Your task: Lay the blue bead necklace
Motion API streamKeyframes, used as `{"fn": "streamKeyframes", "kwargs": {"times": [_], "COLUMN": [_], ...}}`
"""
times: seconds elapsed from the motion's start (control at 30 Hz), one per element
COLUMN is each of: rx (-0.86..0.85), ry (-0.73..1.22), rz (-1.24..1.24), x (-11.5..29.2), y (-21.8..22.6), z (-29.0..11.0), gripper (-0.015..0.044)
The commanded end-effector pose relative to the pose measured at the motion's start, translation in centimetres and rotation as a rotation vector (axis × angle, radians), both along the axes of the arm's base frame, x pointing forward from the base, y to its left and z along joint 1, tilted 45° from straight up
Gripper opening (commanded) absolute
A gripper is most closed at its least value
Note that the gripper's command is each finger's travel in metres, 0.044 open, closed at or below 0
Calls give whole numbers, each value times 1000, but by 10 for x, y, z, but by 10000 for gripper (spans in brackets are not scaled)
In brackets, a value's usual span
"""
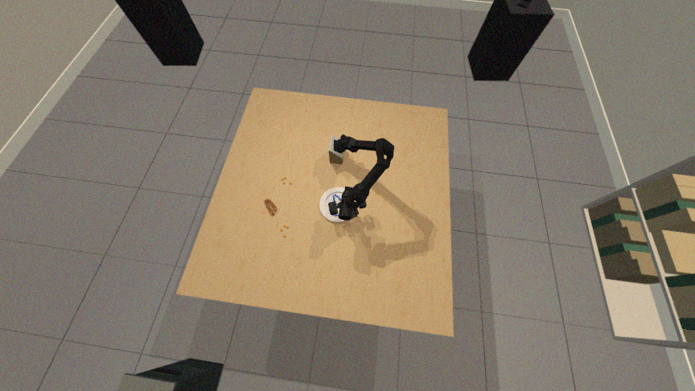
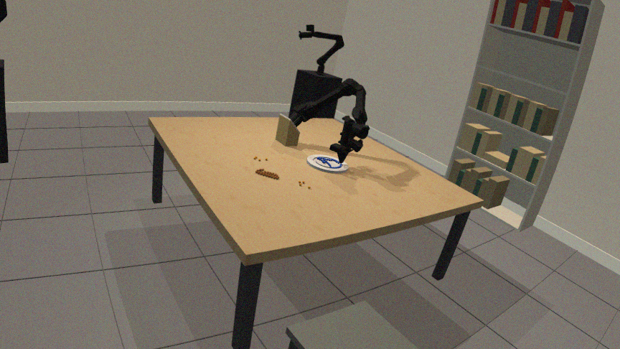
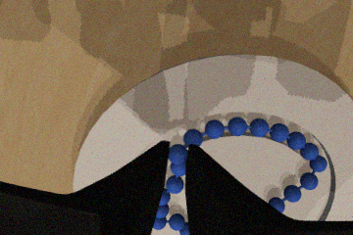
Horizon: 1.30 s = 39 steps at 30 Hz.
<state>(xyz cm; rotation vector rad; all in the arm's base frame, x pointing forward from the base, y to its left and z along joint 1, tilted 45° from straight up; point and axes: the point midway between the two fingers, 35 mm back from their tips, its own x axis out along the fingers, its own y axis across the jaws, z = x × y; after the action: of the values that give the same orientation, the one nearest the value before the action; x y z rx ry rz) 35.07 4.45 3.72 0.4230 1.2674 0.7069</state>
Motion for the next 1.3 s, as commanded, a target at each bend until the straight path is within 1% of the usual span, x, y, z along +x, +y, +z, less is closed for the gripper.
{"fn": "streamKeyframes", "kwargs": {"times": [0.0,0.17,0.73,1.27], "rx": [2,2,1,2], "ry": [0,0,1,0], "rz": [-2,-2,-1,-2], "x": [1,2,1,0], "y": [2,6,3,1], "z": [0,-4,-1,2], "gripper": [0,0,440,440]}}
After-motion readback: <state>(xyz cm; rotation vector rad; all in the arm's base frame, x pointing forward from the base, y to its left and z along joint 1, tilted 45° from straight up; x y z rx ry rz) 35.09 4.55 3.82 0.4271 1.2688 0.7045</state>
